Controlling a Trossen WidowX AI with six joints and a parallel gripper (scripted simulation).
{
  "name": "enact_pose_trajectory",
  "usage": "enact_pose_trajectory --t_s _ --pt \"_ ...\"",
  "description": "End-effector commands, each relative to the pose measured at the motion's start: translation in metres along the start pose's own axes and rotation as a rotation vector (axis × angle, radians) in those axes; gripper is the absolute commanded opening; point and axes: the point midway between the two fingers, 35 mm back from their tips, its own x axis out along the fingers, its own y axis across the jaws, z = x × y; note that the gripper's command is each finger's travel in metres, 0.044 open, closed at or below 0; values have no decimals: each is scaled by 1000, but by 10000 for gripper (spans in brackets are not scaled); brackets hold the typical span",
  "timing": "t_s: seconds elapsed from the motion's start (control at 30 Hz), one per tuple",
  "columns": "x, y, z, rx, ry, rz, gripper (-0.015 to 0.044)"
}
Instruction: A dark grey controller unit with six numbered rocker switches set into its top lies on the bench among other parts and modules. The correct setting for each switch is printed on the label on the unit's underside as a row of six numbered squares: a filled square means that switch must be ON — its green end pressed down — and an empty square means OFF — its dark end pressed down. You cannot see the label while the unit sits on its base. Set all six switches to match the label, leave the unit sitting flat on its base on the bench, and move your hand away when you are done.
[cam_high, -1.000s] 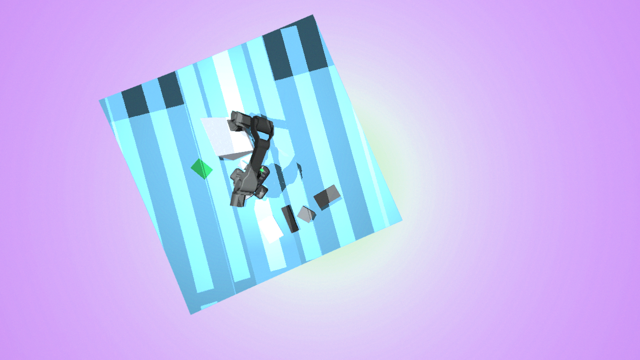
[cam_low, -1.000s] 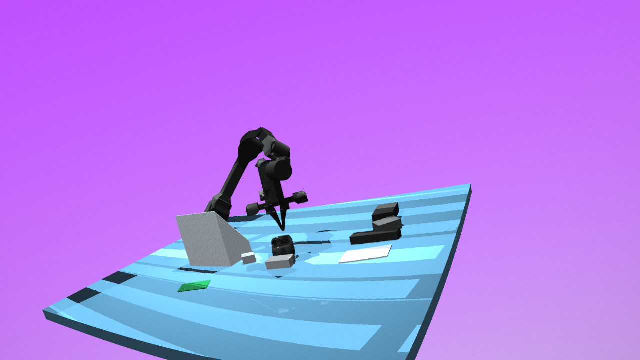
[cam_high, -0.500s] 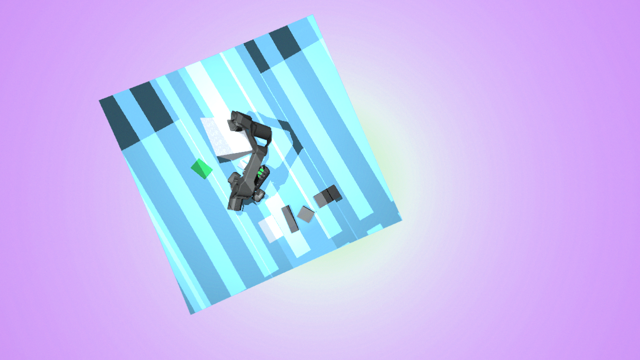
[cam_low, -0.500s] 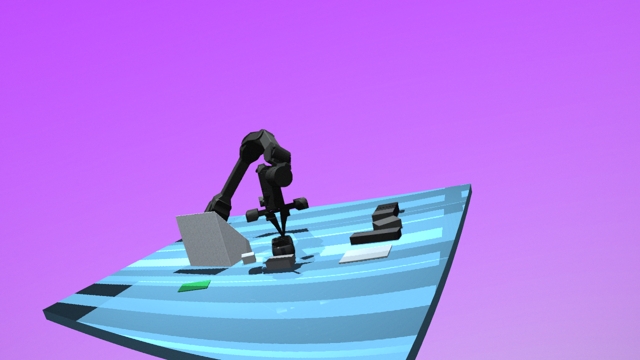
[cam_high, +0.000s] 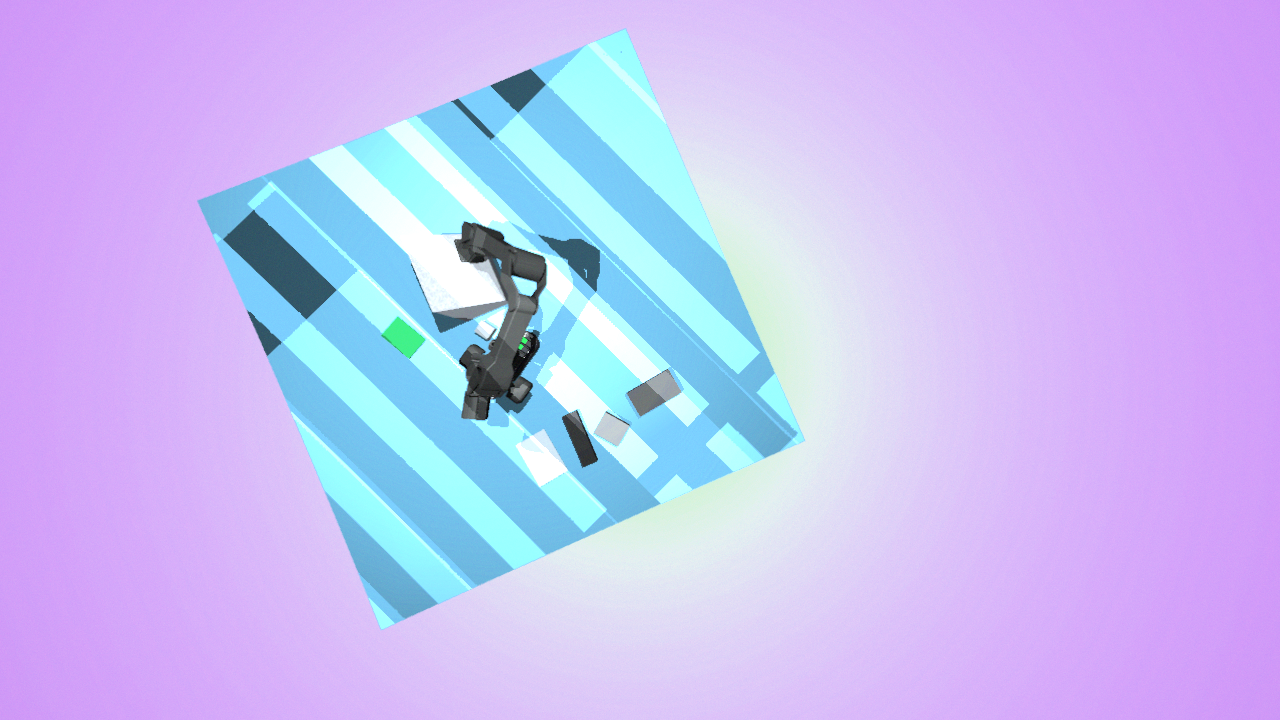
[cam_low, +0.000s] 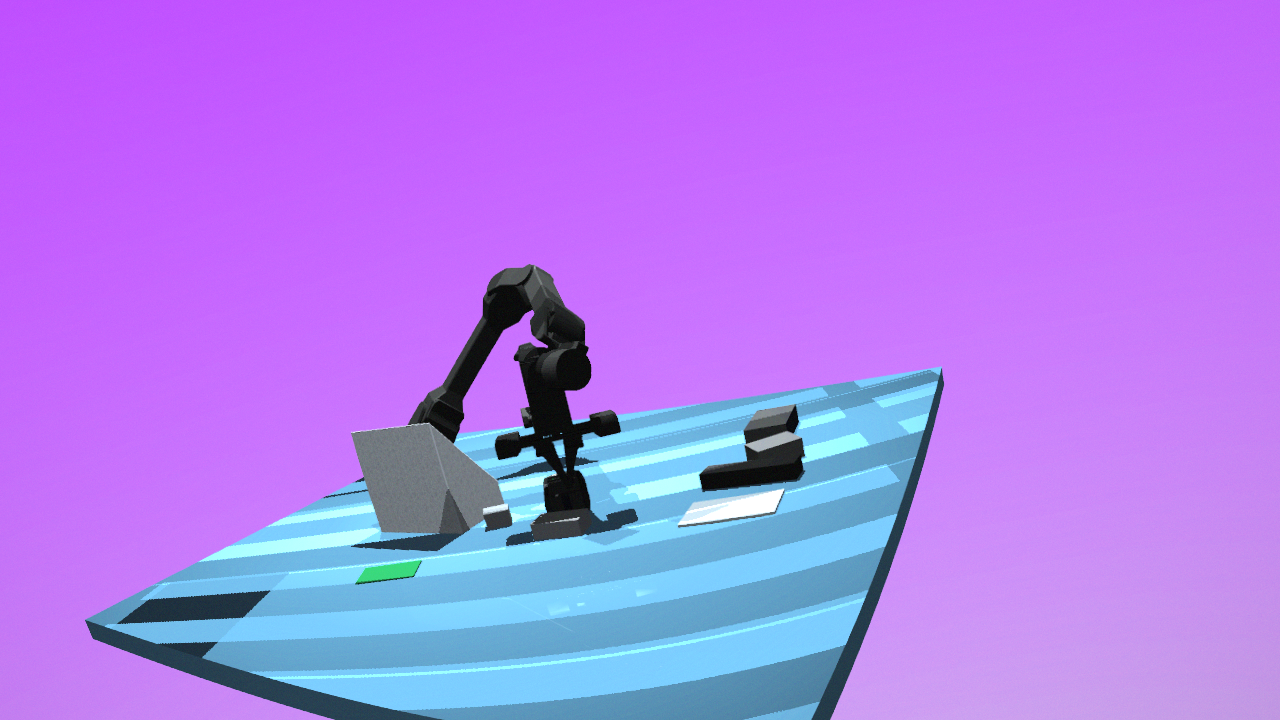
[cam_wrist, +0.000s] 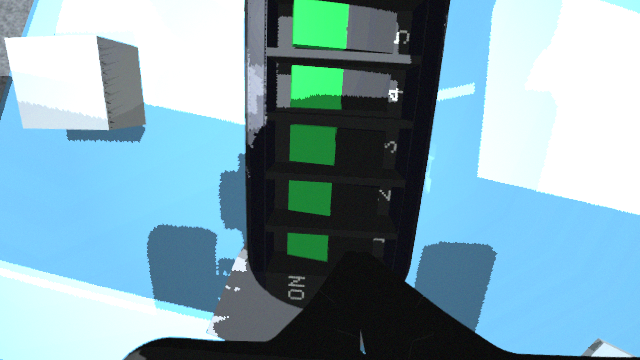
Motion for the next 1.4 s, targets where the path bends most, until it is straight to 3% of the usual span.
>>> enact_pose_trajectory --t_s 0.0,0.5,0.67,0.83,1.1,1.37 --pt "4 0 1 4 -4 -6 0" --pt "10 0 1 4 -4 -6 0" --pt "-32 0 0 5 -3 -4 0" --pt "-35 0 0 5 -3 -4 0" --pt "-38 10 49 6 -5 -4 0" --pt "-38 10 50 6 -5 -4 0"
